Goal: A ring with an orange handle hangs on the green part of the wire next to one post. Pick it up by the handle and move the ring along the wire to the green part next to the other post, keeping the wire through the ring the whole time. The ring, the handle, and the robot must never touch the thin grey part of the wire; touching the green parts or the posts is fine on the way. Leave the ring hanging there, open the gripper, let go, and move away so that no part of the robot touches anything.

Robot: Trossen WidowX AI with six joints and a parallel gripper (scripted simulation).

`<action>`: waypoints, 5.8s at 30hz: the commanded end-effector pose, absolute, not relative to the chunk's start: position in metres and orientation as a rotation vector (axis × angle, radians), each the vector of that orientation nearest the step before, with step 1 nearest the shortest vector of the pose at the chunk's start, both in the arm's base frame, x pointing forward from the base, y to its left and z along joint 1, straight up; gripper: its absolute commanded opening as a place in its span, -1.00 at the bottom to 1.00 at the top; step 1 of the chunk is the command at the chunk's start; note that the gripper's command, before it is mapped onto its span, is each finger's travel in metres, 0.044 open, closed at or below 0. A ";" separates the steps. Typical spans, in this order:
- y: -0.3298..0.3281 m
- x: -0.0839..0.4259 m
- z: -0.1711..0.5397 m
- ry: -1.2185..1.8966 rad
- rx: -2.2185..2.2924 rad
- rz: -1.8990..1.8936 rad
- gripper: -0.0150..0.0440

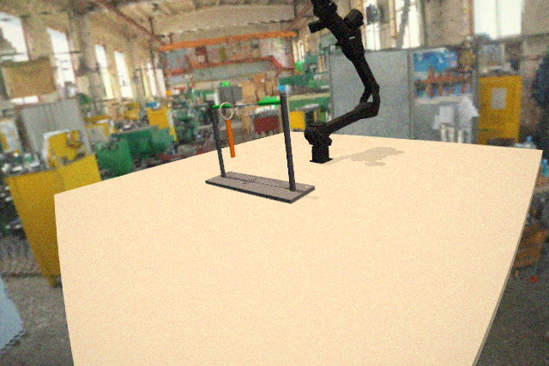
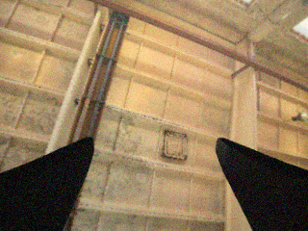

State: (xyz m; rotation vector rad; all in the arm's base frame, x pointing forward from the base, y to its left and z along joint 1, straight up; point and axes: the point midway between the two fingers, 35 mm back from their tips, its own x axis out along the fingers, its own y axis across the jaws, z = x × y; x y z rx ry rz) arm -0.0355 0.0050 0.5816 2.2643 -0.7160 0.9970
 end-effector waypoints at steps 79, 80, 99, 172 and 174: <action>-0.092 0.252 0.120 0.165 -0.022 0.127 0.05; -0.092 0.253 0.120 0.165 -0.022 0.127 0.05; -0.092 0.279 0.118 0.168 -0.024 0.127 0.05; -0.081 0.324 0.108 0.160 -0.024 0.131 -1.00; -0.081 0.324 0.108 0.160 -0.024 0.131 -1.00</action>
